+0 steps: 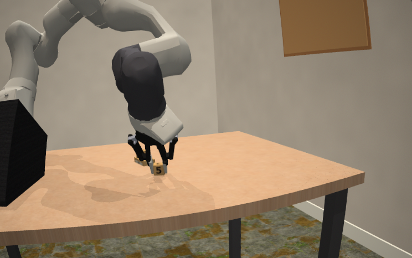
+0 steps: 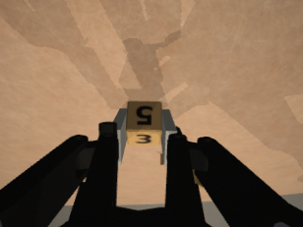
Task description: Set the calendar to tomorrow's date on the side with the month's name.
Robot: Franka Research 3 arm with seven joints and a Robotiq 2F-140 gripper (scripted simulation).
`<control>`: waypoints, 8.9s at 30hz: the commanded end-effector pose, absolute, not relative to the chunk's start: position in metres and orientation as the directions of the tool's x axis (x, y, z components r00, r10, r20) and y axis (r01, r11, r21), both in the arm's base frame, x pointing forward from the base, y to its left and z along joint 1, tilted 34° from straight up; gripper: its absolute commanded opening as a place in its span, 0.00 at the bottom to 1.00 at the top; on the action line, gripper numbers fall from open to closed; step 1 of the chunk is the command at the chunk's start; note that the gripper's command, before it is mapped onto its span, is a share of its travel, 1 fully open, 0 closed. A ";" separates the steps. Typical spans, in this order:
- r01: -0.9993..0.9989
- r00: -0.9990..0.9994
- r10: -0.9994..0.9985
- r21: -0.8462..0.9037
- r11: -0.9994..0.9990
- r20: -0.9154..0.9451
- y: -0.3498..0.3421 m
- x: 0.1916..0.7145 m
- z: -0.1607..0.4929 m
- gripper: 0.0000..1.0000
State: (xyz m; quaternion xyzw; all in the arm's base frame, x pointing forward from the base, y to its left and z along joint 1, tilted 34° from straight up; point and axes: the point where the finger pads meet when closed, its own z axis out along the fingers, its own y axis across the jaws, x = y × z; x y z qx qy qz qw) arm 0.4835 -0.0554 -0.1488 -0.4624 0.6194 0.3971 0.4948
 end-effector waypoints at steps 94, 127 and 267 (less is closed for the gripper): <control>-0.966 -0.078 -0.182 0.029 0.258 -0.980 -0.093 0.477 -0.091 0.41; -0.966 -0.191 -0.632 0.029 0.258 -0.751 -0.087 0.478 -0.079 0.41; -0.967 -0.226 -0.800 0.026 0.254 -0.555 -0.061 0.483 -0.107 0.29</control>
